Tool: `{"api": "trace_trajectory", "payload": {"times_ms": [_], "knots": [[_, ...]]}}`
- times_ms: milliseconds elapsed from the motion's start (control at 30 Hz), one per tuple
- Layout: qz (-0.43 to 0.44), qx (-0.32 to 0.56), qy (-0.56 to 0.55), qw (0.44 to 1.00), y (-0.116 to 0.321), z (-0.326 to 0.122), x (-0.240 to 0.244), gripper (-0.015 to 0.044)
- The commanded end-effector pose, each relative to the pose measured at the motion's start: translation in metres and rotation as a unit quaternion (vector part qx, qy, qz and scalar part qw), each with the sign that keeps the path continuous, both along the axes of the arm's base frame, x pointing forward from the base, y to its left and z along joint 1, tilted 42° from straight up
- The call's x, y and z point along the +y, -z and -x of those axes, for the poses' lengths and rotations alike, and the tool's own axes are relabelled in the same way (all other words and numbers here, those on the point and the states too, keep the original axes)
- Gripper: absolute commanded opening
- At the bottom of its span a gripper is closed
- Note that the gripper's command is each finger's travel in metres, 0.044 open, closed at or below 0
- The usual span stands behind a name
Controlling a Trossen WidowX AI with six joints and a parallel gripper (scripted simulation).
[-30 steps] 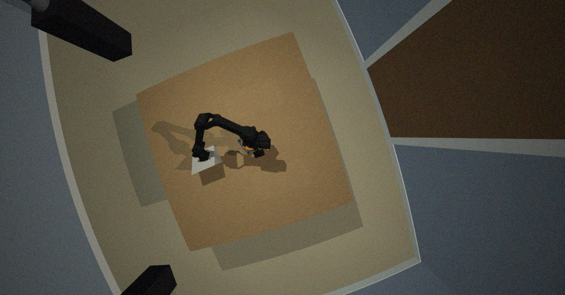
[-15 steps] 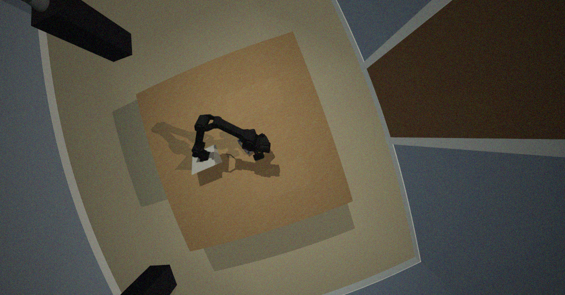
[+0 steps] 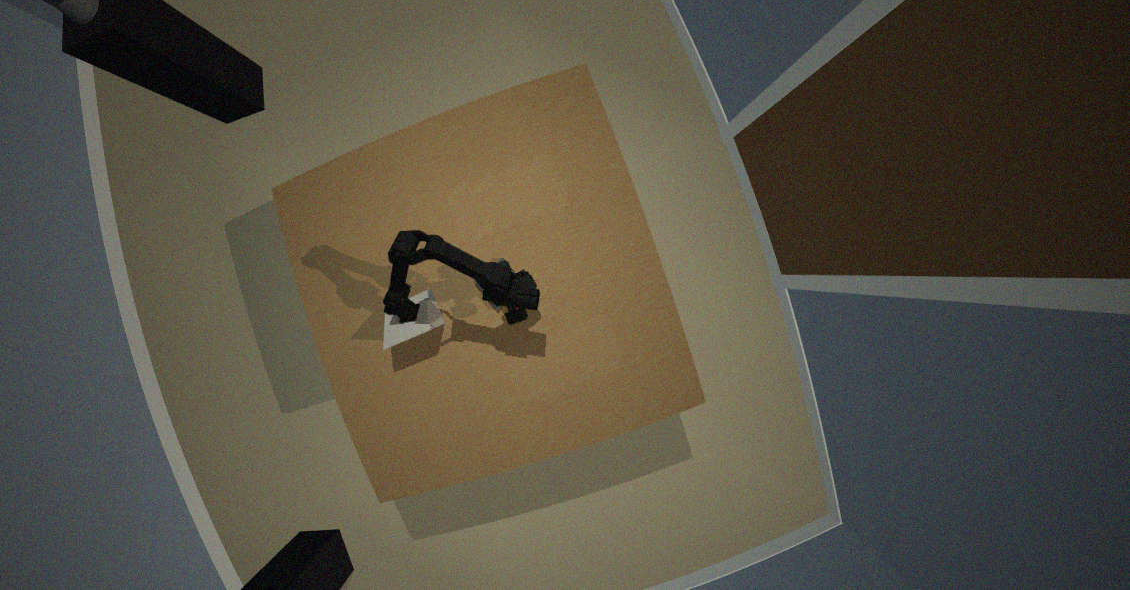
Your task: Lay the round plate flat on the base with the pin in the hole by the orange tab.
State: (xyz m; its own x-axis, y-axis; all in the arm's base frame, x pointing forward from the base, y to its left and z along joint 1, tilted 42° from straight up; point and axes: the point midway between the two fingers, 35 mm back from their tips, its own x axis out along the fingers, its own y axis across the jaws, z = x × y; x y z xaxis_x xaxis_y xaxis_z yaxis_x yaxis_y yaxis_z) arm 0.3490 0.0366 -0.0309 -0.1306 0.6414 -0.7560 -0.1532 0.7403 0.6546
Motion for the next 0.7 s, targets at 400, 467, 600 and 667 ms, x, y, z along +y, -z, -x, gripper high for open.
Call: {"api": "trace_trajectory", "payload": {"times_ms": [400,467,600,667], "knots": [[0.002,0.008,-0.004,1.0,0.008,0.01,-0.003,0.0],[0.002,0.008,-0.004,1.0,0.008,0.01,-0.003,0.0],[0.002,0.007,-0.004,1.0,-0.004,0.006,-0.013,0.0],[0.003,0.007,-0.004,1.0,-0.013,0.005,-0.02,0.0]]}}
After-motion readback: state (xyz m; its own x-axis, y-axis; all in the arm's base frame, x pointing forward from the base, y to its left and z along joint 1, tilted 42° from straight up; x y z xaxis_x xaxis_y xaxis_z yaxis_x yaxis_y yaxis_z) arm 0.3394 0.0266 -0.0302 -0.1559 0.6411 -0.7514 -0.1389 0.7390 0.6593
